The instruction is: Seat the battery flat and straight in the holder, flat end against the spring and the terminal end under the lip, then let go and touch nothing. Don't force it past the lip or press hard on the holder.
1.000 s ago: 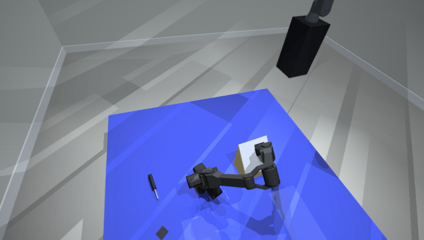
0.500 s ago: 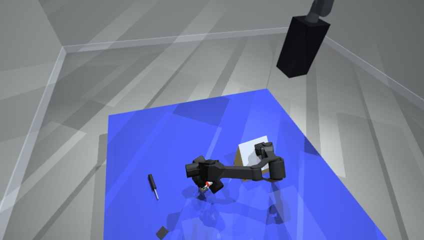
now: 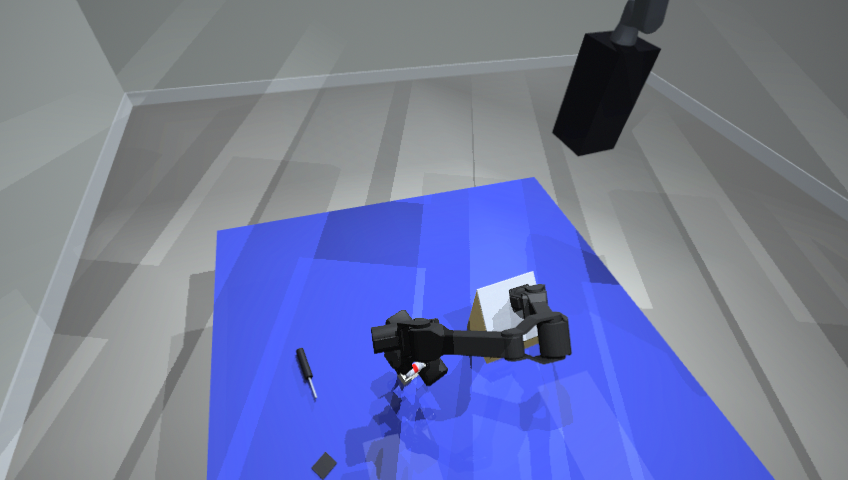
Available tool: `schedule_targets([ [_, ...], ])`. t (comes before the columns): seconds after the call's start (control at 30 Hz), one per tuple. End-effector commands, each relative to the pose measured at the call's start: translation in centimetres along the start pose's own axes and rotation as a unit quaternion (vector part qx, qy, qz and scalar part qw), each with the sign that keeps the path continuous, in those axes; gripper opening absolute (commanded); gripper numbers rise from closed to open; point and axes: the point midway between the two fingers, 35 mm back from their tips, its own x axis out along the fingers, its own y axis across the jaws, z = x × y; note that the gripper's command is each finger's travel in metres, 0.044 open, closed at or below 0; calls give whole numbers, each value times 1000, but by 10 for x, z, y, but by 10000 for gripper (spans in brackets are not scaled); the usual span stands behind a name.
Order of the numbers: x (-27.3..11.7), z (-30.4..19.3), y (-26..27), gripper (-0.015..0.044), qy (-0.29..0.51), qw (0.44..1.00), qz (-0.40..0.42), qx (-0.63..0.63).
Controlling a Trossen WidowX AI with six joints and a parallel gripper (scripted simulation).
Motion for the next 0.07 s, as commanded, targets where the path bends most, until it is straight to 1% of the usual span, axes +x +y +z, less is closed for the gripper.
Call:
schedule_targets([
  [0.0,-1,0,0,440,1,1000,-1,-2],
  [0.03,-1,0,0,440,1,1000,-1,-2],
])
